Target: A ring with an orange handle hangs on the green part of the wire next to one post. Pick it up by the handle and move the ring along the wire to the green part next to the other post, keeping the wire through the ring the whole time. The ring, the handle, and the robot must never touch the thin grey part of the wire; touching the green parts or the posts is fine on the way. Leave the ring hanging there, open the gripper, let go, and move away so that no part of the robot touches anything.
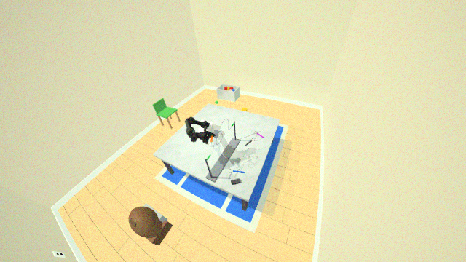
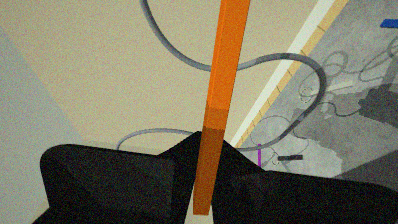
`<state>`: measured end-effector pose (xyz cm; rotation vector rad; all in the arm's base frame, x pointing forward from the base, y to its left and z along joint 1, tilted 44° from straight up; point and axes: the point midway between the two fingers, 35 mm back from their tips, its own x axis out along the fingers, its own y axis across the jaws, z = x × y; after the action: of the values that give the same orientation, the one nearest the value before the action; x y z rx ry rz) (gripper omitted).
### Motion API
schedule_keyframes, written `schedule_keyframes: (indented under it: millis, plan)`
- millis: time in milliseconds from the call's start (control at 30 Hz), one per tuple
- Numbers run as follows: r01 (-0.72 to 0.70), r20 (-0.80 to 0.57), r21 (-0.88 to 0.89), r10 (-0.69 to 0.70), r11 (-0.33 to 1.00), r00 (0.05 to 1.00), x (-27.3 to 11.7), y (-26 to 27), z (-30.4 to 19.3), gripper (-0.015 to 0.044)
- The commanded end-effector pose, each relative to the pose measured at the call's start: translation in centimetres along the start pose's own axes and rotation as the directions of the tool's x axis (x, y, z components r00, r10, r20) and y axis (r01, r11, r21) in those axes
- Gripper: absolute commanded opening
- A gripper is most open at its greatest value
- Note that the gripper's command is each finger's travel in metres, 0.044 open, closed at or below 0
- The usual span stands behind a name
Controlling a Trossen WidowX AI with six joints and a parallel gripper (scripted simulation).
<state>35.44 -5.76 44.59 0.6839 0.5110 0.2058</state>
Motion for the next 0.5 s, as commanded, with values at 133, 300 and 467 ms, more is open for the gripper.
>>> schedule_keyframes:
  millis: [133, 300, 467]
  plan:
    - [0.103, 0.016, -0.171, -0.102, 0.980, 0.995, 0.1, -1.2, 0.1, -0.0150]
    - [0.163, 0.035, -0.267, -0.159, 0.950, 0.987, 0.1, -1.9, 0.3, -0.0150]
    - [0.221, 0.060, -0.359, -0.214, 0.907, 0.975, 0.0, -2.6, 0.5, -0.0150]
